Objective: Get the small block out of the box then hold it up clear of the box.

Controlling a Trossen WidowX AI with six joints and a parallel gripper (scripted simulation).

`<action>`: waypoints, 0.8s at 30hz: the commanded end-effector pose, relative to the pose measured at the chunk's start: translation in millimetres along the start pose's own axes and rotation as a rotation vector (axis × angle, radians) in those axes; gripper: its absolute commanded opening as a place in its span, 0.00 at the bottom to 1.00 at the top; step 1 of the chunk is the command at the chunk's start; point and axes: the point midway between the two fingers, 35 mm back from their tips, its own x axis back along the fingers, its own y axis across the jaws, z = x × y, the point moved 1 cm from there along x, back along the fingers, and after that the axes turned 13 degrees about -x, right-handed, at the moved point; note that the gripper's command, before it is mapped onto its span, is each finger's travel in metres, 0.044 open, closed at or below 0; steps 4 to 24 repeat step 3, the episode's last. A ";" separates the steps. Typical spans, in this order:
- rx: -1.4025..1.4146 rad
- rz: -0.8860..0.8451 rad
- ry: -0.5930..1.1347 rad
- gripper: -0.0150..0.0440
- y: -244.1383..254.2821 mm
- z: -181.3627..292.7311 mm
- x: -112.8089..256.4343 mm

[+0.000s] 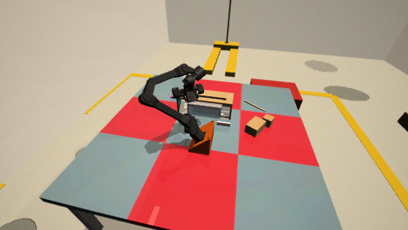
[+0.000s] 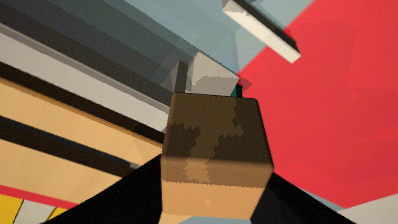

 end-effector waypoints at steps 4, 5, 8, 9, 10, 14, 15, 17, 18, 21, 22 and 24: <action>-0.004 0.003 0.003 0.25 -0.4 0.7 0.2; -0.004 0.003 0.003 0.25 -0.4 0.7 0.2; -0.004 0.003 0.003 0.25 -0.4 0.7 0.2; -0.004 0.003 0.003 0.25 -0.4 0.7 0.2; -0.004 0.003 0.003 0.25 -0.4 0.7 0.2; -0.004 0.003 0.003 0.25 -0.4 0.7 0.2; -0.004 0.003 0.003 0.25 -0.4 0.7 0.2; -0.004 0.003 0.003 0.25 -0.4 0.7 0.2; -0.004 0.003 0.003 0.25 -0.4 0.7 0.2; -0.004 0.003 0.003 0.25 -0.4 0.7 0.2; -0.004 0.003 0.003 0.25 -0.4 0.7 0.2; -0.004 0.003 0.003 0.25 -0.4 0.7 0.2</action>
